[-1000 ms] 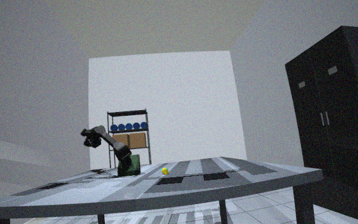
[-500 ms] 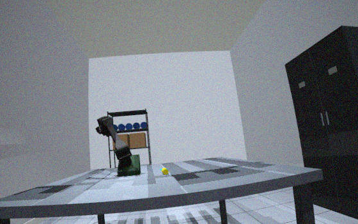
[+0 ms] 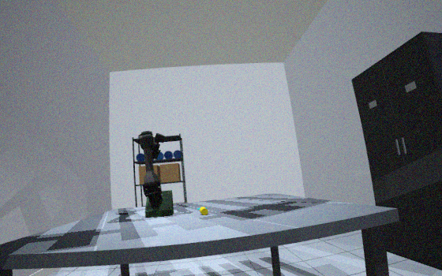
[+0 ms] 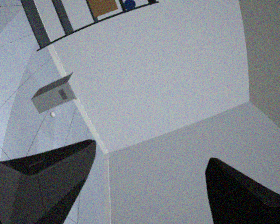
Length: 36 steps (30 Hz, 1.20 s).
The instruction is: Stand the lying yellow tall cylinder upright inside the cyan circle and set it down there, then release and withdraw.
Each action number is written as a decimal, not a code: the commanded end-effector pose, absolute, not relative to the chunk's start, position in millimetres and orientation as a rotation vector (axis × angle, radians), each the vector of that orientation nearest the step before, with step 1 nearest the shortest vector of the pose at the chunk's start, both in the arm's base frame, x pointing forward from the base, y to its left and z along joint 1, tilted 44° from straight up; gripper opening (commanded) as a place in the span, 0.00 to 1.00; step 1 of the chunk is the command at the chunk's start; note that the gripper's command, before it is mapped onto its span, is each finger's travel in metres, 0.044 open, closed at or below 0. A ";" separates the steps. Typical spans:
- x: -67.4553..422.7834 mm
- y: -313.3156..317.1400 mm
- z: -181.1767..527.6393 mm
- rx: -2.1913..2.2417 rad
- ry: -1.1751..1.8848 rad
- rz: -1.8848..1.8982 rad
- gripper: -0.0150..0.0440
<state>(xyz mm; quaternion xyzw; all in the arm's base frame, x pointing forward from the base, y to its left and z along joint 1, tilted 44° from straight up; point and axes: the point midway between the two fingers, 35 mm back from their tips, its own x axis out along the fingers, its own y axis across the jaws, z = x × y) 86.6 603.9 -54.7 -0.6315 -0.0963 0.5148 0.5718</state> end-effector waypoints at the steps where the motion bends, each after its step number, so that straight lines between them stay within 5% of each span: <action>1: 131.6 584.2 -45.6 -1.409 -0.051 1.131 0.78; 19: 323.0 416.6 10.0 -0.872 0.664 0.535 0.78; 36: 387.4 200.6 66.3 -0.275 0.965 -0.215 0.78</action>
